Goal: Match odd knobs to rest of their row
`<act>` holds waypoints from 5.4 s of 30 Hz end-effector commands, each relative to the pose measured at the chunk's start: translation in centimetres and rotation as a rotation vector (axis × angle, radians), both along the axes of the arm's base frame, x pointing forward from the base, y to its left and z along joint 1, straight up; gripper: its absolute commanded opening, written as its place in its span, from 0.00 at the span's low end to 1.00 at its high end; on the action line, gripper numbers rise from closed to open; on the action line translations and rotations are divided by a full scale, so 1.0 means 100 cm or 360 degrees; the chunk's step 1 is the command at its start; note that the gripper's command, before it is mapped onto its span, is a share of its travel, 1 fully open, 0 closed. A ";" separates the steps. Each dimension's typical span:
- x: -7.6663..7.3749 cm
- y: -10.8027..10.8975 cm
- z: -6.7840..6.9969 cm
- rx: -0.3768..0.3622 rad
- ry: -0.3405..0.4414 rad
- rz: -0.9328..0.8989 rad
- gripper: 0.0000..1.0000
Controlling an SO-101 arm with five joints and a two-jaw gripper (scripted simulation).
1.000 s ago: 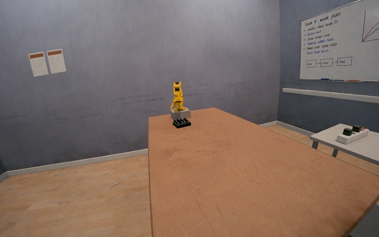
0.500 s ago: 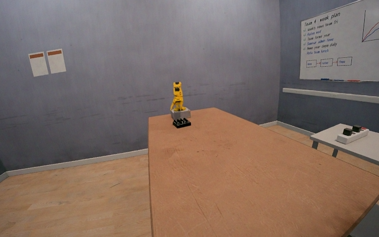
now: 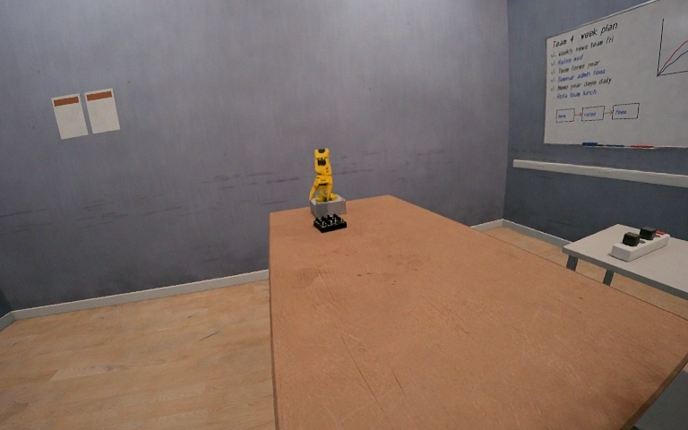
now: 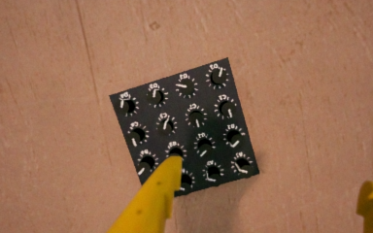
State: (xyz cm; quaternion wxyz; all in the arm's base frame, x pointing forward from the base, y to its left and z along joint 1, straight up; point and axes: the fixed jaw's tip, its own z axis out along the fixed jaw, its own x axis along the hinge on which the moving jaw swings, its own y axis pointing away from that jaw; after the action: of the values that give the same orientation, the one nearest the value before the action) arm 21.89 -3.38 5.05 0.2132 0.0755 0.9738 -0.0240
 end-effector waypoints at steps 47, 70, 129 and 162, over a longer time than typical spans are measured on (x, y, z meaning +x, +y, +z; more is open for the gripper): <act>-0.051 0.010 -0.049 0.0115 0.0679 0.0069 0.40; -0.053 0.011 -0.049 0.0006 0.0692 0.0567 0.37; -0.056 0.008 -0.049 -0.0732 0.0479 0.3688 0.22; -0.047 0.011 -0.049 -0.1219 0.0000 0.5453 0.13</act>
State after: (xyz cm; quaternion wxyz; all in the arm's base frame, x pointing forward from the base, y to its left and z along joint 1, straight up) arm 17.49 -2.52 0.39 0.0032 0.9970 0.0759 0.0147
